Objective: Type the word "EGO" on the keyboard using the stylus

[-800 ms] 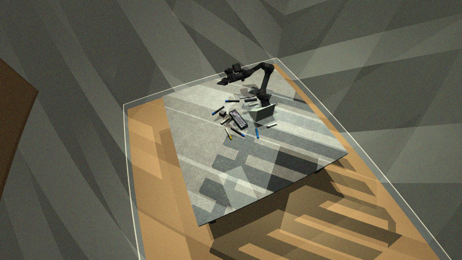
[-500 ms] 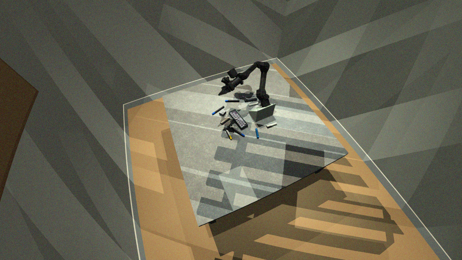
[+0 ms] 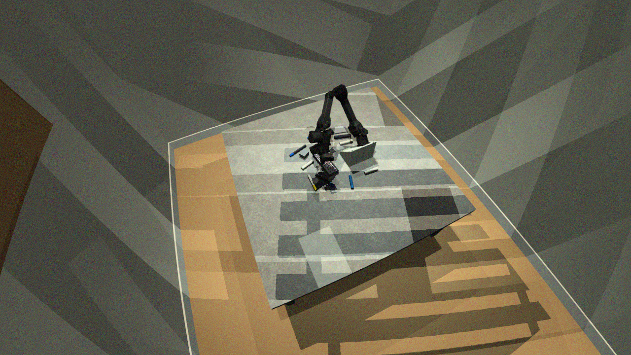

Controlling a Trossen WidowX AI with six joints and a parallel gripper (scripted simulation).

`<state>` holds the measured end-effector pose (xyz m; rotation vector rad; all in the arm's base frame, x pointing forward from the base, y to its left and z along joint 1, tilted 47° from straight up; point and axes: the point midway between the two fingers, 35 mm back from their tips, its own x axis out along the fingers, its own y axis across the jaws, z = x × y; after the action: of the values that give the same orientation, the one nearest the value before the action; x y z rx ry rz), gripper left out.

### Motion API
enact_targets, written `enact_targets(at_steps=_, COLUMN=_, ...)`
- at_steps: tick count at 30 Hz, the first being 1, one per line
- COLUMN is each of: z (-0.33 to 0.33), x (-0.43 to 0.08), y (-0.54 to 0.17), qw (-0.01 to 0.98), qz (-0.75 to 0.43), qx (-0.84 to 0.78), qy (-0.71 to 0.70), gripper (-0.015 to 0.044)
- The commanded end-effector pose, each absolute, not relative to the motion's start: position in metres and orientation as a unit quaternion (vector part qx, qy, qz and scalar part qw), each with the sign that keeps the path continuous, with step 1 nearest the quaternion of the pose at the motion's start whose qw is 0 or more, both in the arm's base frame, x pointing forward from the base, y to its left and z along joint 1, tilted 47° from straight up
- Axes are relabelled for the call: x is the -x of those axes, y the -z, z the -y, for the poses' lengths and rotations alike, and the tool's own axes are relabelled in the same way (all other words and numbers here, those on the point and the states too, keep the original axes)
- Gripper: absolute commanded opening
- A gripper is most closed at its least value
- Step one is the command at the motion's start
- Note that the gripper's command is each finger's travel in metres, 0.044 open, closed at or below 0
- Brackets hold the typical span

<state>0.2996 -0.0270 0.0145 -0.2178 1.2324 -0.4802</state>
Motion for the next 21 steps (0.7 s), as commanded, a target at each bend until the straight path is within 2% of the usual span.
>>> enact_targets(at_steps=1, z=0.038, x=-0.271, y=0.016, qw=0.701, qz=-0.638, qx=0.178, qy=0.265, gripper=0.0000)
enact_targets(at_steps=5, z=0.047, x=-0.245, y=0.033, qw=0.623, qz=-0.679, qx=0.256, qy=0.291, gripper=0.0000)
enact_targets(at_steps=17, z=0.049, x=-0.244, y=0.032, qw=0.619, qz=-0.681, qx=0.260, qy=0.292, gripper=0.0000)
enact_targets(at_steps=21, z=0.081, x=-0.246, y=-0.001, qw=0.620, qz=-0.681, qx=0.260, qy=0.291, gripper=0.0000)
